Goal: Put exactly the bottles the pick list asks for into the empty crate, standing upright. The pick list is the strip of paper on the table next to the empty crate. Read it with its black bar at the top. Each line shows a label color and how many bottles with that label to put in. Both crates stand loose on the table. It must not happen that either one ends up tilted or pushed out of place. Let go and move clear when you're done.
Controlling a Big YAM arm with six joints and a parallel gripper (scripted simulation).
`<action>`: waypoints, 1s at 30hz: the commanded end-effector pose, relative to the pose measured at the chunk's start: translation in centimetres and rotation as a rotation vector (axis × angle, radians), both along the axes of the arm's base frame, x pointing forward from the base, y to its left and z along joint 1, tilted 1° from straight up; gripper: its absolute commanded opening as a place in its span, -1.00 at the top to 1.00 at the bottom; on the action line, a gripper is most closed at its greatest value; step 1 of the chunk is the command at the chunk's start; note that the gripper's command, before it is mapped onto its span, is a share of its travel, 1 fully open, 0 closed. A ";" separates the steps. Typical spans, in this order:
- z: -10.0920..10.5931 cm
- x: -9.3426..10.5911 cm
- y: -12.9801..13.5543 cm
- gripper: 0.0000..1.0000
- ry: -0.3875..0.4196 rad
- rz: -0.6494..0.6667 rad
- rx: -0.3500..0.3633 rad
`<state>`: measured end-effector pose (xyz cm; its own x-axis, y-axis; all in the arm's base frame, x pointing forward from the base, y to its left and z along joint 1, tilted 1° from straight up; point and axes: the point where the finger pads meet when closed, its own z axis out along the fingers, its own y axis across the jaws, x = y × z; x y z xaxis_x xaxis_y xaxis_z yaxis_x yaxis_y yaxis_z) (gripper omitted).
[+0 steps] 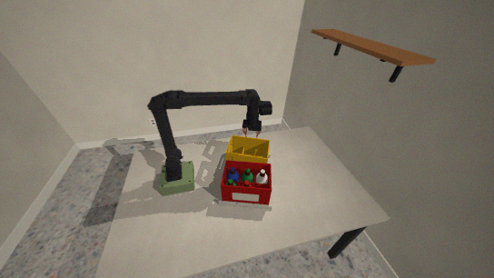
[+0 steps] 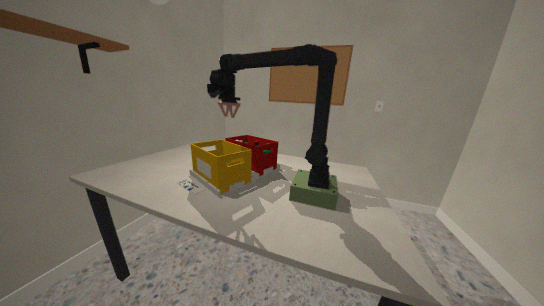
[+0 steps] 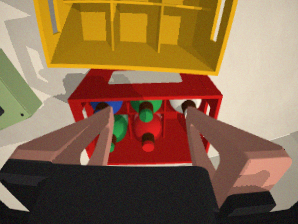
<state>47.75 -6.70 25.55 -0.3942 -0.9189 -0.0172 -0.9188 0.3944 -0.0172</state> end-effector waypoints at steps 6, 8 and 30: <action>1.3 -2.4 -3.5 -0.21 -0.001 0.027 0.001; 1.5 -2.8 -4.4 -0.21 -0.001 0.027 0.001; 1.9 -4.1 -8.2 -0.21 -0.014 0.050 -0.006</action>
<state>43.72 -15.45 27.06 -0.3744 -0.9271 -0.0140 -0.9271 0.3746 -0.0141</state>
